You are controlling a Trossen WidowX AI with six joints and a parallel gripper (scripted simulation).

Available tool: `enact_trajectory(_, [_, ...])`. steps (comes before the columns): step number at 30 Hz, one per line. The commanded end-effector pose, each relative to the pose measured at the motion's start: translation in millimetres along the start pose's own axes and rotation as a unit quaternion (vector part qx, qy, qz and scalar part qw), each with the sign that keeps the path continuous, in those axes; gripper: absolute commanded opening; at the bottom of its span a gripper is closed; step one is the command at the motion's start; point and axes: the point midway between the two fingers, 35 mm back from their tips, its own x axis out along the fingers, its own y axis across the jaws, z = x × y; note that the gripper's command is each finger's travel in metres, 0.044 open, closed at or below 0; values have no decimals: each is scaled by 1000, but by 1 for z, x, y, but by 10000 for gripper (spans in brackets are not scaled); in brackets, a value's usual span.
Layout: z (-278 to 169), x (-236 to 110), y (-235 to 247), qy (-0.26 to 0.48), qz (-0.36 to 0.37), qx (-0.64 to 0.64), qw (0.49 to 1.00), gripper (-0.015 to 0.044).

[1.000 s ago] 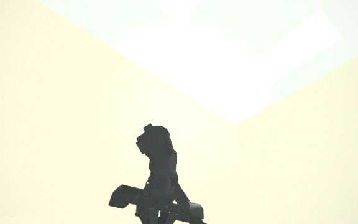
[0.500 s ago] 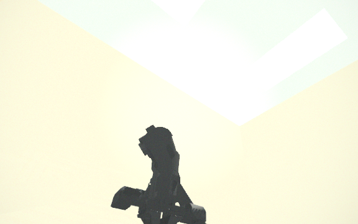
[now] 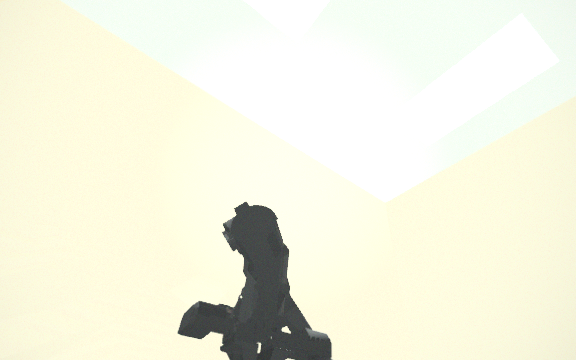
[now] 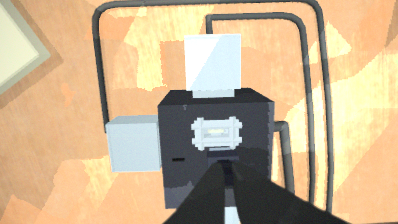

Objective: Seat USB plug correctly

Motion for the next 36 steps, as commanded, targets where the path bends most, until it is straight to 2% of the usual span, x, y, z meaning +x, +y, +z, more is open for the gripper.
enact_trajectory(1, [1, 1, 0, -4, 1, 2, 1000, 0])
enact_trajectory(36, [3, 5, 0, -15, 1, 6, 1000, 0])
